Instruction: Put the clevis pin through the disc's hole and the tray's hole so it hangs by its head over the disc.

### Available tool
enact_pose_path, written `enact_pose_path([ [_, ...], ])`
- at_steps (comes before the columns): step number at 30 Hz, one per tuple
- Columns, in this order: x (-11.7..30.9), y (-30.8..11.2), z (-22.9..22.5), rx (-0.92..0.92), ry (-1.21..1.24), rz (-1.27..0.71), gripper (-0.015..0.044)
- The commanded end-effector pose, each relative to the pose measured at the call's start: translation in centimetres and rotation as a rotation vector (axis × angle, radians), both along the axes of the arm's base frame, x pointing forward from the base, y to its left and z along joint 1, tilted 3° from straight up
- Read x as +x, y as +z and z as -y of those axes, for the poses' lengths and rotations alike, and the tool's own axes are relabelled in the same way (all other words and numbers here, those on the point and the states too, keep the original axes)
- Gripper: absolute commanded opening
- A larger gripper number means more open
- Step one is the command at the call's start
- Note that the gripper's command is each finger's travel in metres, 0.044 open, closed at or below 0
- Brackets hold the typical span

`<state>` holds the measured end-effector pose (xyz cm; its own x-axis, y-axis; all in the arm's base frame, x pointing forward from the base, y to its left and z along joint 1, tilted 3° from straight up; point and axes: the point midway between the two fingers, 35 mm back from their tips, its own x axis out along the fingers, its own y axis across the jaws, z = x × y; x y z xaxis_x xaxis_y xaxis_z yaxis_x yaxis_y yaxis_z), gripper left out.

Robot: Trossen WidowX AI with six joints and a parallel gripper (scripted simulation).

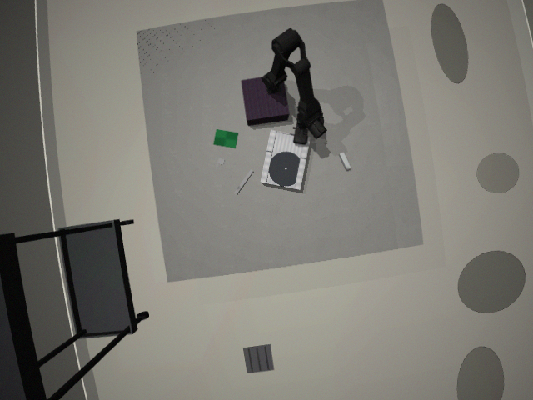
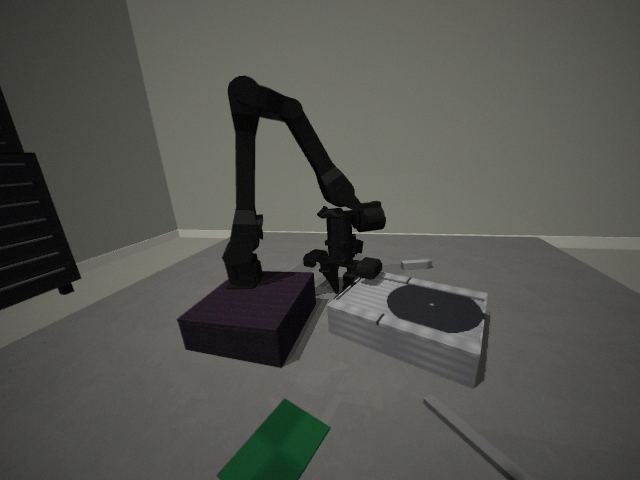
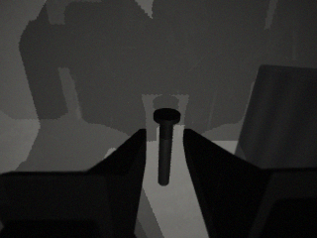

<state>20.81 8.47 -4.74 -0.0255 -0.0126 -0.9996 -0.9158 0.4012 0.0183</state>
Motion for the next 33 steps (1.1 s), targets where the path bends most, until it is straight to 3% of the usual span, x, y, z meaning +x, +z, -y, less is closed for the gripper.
enact_pose_path([
  [1, 0.0, -0.2, 0.1, -0.007, -0.003, -0.002, 0.012],
  [5, 0.0, -0.2, 0.1, -0.007, -0.003, -0.002, 0.012],
  [8, 0.0, -0.2, 0.1, -0.007, -0.003, -0.002, 0.0041],
  [14, 0.0, -0.2, 0.1, -0.007, -0.003, -0.002, 0.0001],
  [33, 0.1, 2.5, -0.1, 0.0, 0.0, 0.001, 0.0],
])
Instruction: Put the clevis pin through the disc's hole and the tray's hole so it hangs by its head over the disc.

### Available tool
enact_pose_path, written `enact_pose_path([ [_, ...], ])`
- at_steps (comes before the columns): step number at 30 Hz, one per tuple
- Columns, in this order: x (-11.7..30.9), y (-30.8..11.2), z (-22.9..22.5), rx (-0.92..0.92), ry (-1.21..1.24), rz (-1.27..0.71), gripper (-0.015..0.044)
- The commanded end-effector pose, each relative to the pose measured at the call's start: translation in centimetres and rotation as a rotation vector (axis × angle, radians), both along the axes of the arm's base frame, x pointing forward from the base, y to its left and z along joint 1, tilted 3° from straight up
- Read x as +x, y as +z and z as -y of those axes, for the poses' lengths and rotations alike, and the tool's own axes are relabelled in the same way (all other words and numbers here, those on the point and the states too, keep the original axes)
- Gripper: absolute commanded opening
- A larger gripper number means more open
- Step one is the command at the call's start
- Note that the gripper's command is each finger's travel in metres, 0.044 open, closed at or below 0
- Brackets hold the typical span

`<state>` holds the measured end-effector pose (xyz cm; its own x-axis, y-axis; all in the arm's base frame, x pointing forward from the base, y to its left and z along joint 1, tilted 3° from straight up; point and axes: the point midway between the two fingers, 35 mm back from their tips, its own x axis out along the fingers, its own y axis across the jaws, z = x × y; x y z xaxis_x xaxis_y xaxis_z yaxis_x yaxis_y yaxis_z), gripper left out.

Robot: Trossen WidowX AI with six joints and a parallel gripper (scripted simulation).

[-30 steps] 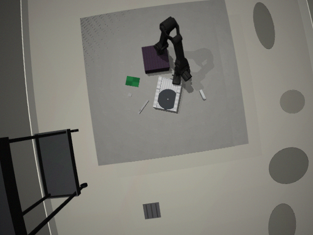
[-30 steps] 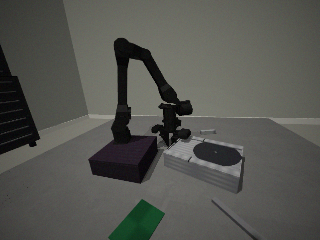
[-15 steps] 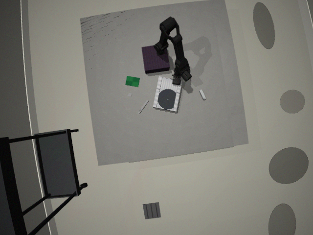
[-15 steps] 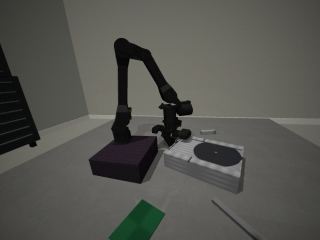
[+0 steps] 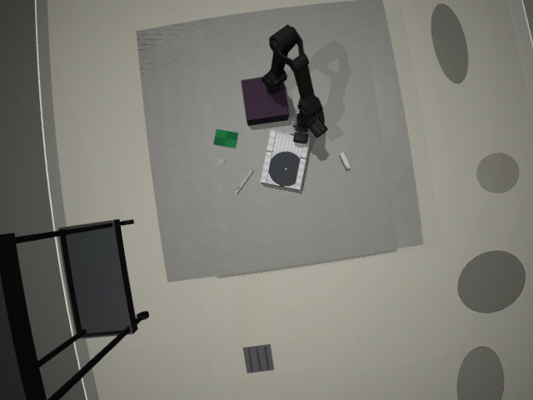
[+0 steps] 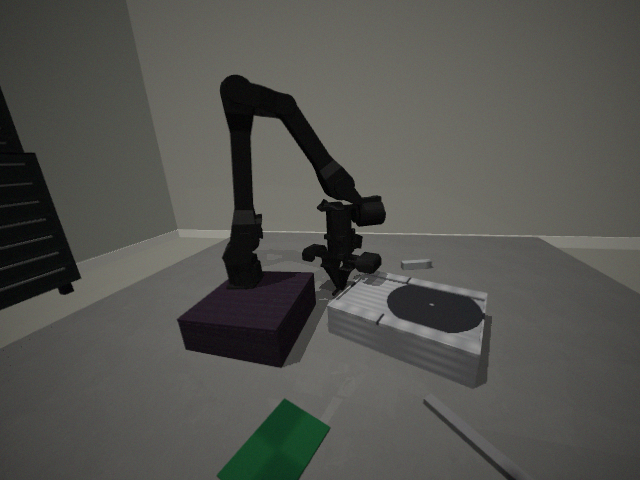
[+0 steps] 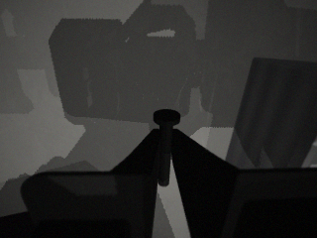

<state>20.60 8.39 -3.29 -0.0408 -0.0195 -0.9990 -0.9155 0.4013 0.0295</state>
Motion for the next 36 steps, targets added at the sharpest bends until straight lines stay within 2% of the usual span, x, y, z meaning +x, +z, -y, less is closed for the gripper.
enact_pose_path([
  [1, 0.3, 1.3, -0.2, 0.006, 0.0, 0.016, 0.0],
  [16, 0.5, 5.5, -0.2, 0.007, 0.0, 0.016, 0.0],
  [36, -0.4, 4.1, 0.2, 0.001, 0.02, 0.012, 0.0],
])
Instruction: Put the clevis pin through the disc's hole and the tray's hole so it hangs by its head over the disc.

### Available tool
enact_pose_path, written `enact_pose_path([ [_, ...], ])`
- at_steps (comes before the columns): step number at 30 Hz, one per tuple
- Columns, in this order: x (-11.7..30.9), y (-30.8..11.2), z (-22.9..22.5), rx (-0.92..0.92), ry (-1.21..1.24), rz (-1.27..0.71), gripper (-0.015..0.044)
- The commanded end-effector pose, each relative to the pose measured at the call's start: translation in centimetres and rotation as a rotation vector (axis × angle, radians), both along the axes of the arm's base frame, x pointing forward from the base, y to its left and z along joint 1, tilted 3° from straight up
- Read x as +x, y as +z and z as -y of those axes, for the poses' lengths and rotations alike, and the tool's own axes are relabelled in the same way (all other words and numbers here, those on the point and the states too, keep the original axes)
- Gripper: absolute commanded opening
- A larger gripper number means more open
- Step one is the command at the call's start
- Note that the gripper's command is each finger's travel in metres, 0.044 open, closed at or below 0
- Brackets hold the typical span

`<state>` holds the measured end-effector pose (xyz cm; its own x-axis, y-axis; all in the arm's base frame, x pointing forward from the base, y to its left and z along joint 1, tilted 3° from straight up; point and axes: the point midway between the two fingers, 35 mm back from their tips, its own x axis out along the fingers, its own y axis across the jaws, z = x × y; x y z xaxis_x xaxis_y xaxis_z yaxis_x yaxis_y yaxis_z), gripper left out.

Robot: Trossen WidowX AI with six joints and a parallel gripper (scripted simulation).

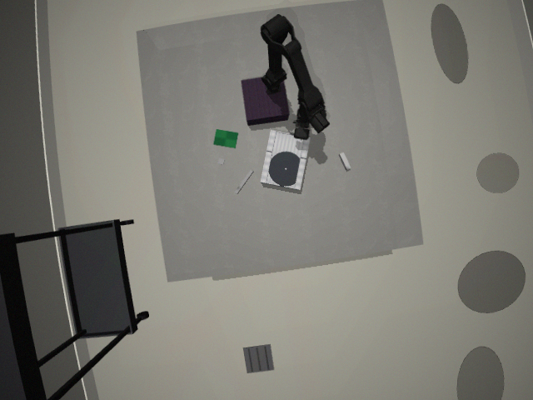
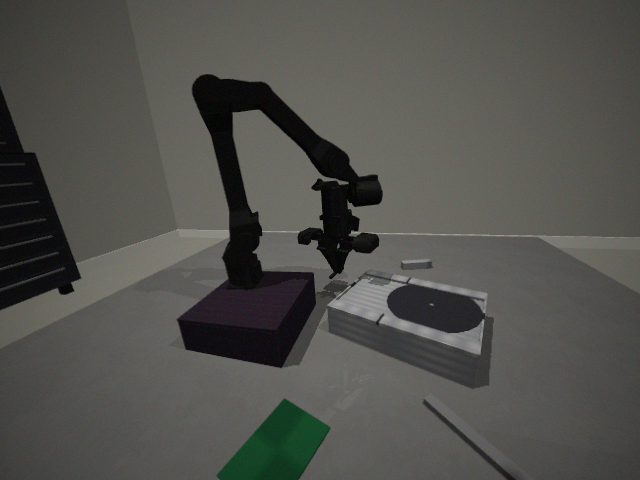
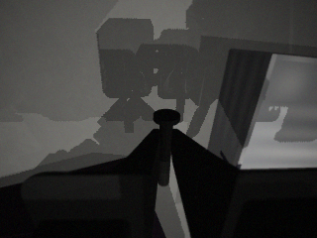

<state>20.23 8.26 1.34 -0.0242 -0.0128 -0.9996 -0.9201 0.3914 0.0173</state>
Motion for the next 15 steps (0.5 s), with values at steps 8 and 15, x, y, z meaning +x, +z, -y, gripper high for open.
enact_pose_path([
  [8, -0.1, -1.9, 0.1, -0.006, 0.016, -0.004, 0.0],
  [15, -0.1, -3.0, 0.1, -0.006, 0.017, -0.004, 0.0],
])
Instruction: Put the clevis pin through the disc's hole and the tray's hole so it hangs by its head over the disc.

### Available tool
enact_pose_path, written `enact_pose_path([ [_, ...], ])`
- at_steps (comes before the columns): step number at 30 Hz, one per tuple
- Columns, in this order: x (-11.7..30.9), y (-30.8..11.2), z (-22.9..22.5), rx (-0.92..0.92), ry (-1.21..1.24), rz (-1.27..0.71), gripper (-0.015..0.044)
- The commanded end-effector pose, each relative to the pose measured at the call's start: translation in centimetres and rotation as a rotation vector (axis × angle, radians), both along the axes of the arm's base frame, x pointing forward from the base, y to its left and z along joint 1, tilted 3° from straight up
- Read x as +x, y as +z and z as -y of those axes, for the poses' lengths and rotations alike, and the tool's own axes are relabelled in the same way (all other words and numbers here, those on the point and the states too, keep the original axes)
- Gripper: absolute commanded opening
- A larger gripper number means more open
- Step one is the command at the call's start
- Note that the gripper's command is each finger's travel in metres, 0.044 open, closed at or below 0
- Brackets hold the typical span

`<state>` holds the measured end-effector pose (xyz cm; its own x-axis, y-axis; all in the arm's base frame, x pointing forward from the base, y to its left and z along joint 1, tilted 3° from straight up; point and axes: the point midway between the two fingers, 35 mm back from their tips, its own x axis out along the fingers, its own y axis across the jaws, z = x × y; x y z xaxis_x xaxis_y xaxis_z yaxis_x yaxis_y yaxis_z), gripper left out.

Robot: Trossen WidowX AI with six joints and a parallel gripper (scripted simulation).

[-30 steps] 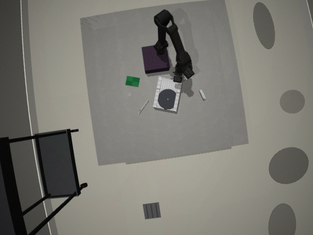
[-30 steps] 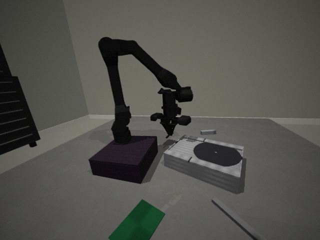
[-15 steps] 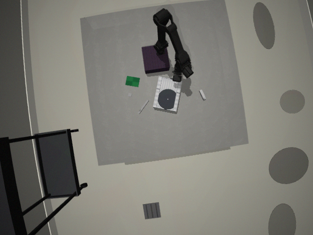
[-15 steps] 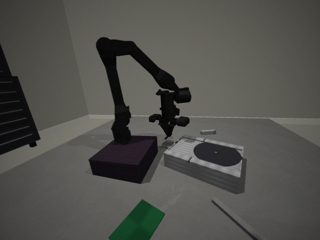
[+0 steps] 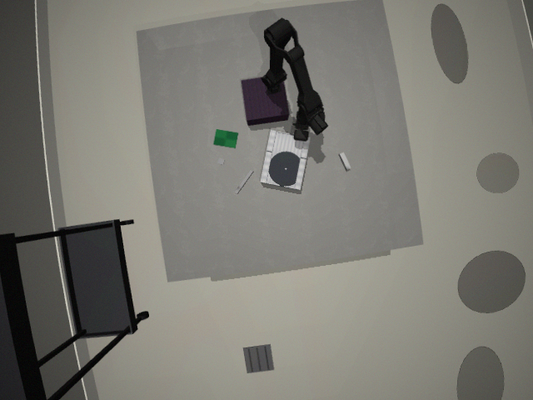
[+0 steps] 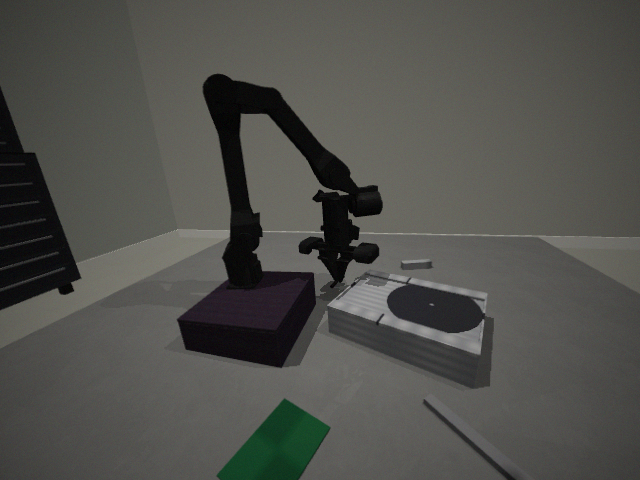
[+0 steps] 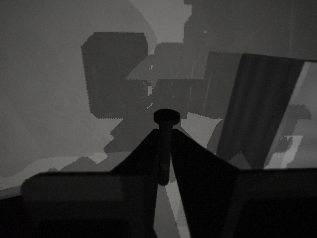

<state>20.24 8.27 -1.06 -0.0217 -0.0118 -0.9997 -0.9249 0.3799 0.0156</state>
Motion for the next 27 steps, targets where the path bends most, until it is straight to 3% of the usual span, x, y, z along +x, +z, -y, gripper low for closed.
enact_pose_path([
  [1, -0.1, -0.8, 0.1, -0.008, 0.005, -0.007, 0.0],
  [27, -0.1, -3.8, 0.2, -0.008, 0.005, -0.007, 0.0],
])
